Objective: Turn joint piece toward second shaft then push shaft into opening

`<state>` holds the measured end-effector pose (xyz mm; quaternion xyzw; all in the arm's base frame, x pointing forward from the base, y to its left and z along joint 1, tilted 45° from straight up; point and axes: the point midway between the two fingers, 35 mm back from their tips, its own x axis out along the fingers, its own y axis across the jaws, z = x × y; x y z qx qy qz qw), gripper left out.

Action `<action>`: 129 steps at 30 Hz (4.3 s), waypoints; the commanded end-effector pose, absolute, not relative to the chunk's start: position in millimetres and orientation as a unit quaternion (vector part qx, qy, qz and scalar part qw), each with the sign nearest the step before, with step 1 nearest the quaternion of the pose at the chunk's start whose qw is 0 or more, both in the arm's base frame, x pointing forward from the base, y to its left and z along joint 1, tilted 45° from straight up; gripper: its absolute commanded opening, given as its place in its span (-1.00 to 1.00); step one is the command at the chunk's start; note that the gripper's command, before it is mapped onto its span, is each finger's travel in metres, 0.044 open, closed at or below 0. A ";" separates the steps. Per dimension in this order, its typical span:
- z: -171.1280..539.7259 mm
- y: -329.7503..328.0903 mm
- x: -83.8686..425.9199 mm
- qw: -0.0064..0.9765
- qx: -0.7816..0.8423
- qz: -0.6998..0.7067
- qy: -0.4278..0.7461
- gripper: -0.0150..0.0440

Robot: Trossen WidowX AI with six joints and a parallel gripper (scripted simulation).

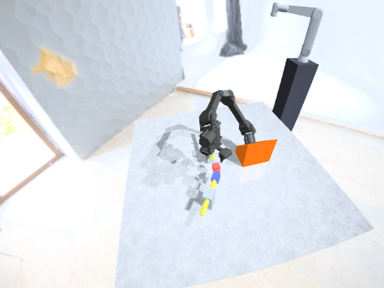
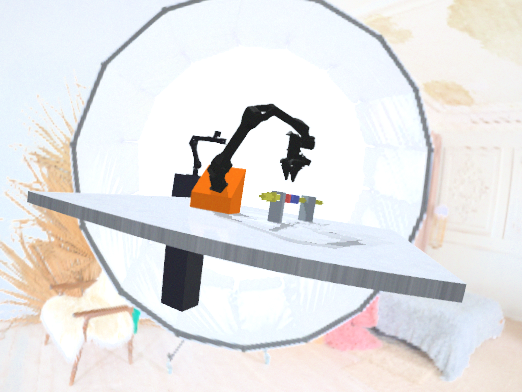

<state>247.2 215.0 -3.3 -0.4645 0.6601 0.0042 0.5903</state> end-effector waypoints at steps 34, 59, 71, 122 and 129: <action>39.4 221.8 242.2 0.723 -0.164 -0.273 0.613 1.00; 52.1 165.9 253.5 0.692 0.222 -0.435 0.532 1.00; 55.5 140.8 254.0 0.623 0.390 -0.492 0.466 1.00; 183.3 11.2 284.3 0.740 -0.176 -0.274 0.589 1.00; 208.3 -11.9 280.9 0.703 -0.282 -0.235 0.609 1.00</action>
